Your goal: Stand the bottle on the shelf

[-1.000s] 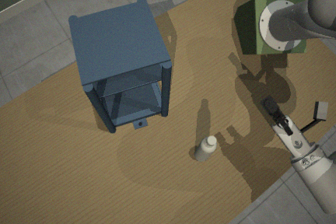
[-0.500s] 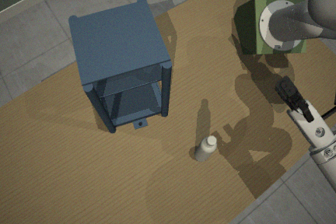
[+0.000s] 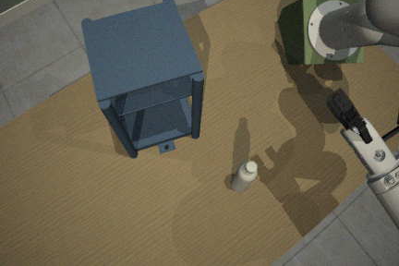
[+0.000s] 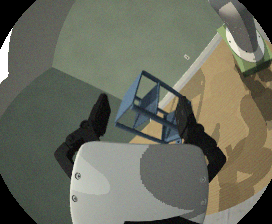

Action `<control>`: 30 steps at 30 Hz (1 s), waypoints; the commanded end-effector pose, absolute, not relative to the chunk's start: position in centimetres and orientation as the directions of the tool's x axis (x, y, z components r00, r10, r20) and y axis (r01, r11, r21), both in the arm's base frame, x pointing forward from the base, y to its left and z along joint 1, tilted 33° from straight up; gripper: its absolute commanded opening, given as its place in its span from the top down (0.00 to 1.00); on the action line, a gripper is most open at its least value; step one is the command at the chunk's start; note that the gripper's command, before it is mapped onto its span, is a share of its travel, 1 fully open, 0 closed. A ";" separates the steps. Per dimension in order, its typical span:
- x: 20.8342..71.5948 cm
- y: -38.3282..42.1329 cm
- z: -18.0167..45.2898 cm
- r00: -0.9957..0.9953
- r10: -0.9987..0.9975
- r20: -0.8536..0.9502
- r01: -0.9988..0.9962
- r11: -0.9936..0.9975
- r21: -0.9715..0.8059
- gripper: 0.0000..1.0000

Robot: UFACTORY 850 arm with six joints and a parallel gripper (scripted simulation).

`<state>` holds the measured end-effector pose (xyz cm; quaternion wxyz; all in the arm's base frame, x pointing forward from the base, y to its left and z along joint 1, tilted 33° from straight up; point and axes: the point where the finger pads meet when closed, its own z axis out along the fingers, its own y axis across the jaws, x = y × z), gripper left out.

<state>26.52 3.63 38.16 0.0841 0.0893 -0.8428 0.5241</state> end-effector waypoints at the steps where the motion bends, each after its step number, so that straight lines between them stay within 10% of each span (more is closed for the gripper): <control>1: 26.3 3.6 38.0 -0.971 -0.047 0.234 -0.230 0.452 -0.862 0.00; 30: 23.2 4.2 33.5 -0.927 0.290 0.237 0.055 0.732 -0.679 0.00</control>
